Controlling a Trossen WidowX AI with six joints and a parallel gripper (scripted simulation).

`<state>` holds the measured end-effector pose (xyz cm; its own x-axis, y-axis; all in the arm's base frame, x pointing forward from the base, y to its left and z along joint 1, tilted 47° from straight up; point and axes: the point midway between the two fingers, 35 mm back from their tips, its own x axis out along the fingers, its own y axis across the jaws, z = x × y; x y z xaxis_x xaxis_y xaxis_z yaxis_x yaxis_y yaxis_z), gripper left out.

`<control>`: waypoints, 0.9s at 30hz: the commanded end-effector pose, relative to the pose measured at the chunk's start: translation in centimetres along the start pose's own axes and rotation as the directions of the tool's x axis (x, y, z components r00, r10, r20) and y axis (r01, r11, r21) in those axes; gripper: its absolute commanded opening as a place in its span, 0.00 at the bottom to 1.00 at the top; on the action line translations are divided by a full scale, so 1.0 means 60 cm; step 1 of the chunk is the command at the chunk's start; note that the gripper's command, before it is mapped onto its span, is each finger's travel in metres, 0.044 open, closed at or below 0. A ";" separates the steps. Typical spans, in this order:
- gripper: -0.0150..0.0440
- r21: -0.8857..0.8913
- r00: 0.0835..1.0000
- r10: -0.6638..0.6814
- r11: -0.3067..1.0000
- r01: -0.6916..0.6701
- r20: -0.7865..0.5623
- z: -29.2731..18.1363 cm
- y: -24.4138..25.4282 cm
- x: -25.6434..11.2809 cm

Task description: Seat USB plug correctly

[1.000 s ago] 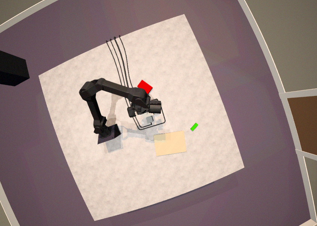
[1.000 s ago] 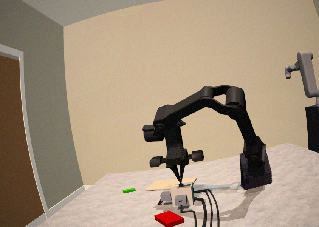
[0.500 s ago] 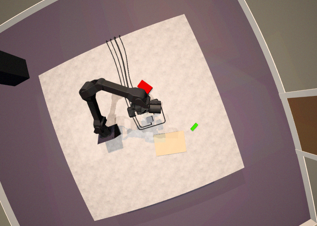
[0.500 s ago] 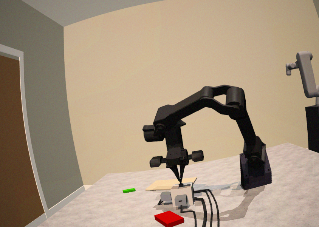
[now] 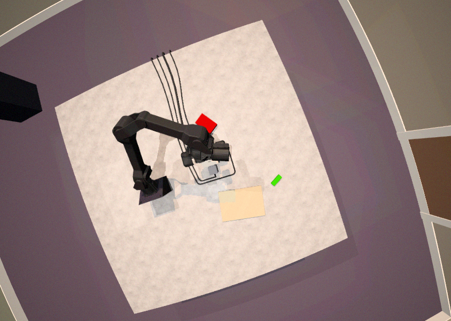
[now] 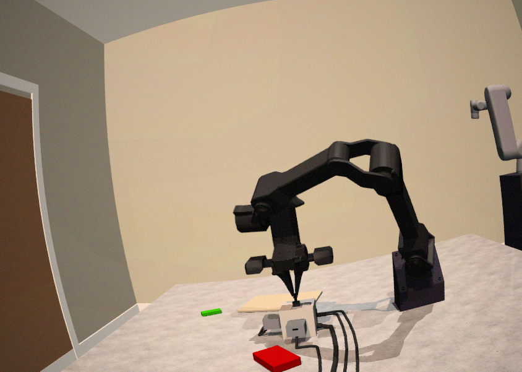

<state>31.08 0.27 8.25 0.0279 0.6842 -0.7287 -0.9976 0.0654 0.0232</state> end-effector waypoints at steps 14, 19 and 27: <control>0.34 0.000 1.000 0.000 1.000 0.000 0.000 0.000 0.000 0.000; 0.42 0.000 1.000 0.000 1.000 0.000 0.000 0.000 0.000 0.000; 0.42 0.000 1.000 0.000 1.000 0.000 0.000 0.000 0.000 0.000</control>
<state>31.09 0.30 8.24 0.0279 0.6842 -0.7287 -0.9977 0.0646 0.0224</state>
